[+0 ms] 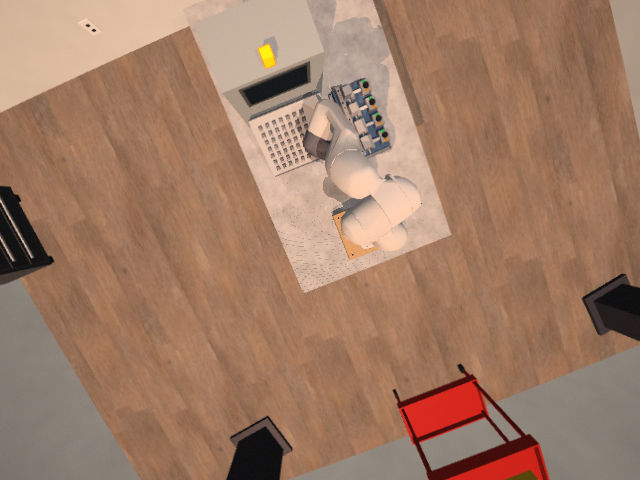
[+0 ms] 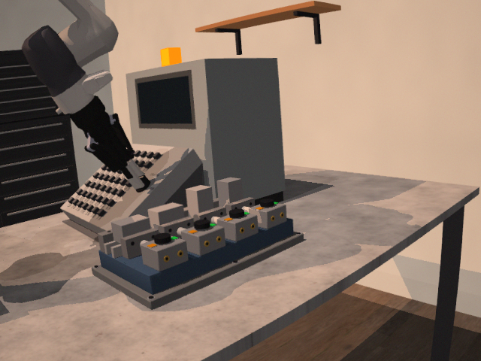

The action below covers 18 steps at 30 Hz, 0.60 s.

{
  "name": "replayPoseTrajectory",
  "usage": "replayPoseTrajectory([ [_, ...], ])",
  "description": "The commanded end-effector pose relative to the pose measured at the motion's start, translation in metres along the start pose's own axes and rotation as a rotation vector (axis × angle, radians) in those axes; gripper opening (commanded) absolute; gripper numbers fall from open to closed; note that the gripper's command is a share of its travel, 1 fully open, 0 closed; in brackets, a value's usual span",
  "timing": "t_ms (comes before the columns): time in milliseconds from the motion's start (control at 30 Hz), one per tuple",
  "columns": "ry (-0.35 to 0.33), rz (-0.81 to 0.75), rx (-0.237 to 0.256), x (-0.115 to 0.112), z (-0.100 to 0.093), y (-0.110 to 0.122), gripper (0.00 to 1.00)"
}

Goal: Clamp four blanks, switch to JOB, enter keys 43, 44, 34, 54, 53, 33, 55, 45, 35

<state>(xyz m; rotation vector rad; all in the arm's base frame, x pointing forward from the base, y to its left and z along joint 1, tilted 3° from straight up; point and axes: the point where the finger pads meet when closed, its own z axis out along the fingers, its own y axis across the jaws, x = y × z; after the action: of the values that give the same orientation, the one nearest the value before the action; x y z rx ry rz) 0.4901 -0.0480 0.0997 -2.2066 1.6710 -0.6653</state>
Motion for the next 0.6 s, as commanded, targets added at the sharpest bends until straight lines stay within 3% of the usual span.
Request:
replayPoseTrajectory([
  [0,0.004,0.161,0.000,0.0010,0.0003,0.0000,0.00],
  [567,0.004,0.446,0.000,0.0010,0.0003,0.0000,0.00],
])
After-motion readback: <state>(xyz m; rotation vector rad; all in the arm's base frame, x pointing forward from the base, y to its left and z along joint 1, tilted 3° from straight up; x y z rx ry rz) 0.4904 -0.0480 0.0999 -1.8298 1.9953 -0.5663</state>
